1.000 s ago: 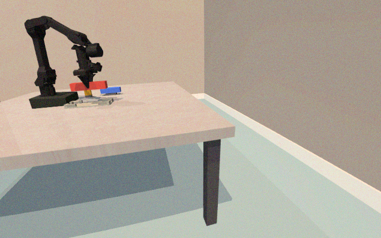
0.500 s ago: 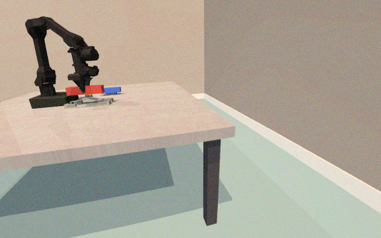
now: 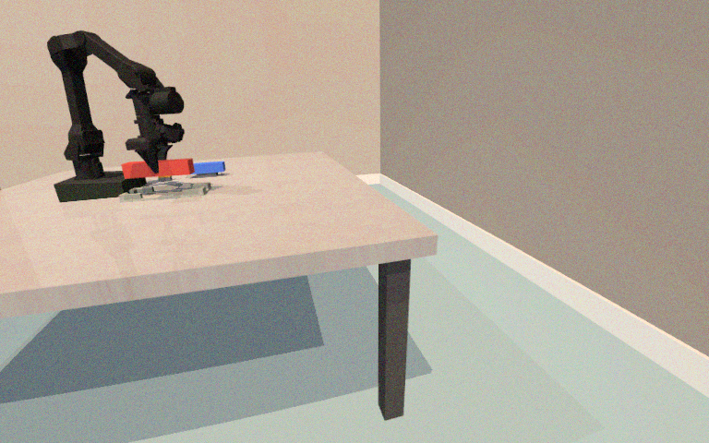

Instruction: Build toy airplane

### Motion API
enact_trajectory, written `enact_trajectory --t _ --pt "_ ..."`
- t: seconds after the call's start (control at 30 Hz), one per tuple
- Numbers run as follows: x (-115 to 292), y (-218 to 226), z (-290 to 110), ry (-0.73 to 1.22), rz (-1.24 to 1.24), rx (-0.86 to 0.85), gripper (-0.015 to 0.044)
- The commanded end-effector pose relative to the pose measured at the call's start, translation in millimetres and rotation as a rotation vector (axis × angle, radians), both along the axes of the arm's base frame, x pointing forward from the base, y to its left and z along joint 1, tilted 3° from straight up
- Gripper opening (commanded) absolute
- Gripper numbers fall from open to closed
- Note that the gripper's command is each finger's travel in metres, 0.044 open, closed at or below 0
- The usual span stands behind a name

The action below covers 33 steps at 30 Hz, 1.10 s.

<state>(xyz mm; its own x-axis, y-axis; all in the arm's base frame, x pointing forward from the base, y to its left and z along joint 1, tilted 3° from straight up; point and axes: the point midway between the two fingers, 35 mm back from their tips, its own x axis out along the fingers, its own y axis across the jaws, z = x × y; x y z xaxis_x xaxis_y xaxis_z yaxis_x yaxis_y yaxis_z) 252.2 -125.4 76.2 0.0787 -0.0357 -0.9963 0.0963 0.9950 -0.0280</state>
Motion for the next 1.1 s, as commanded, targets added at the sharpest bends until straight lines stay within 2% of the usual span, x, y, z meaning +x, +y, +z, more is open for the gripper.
enact_trajectory --t 0.0,0.83,1.07 --pt "0 1 -1 -0.002 0.006 0.005 0.0195" --pt "4 0 -40 -0.002 0.006 0.005 0.0195" --pt "4 -1 -39 -0.004 0.004 -0.002 0.0188"
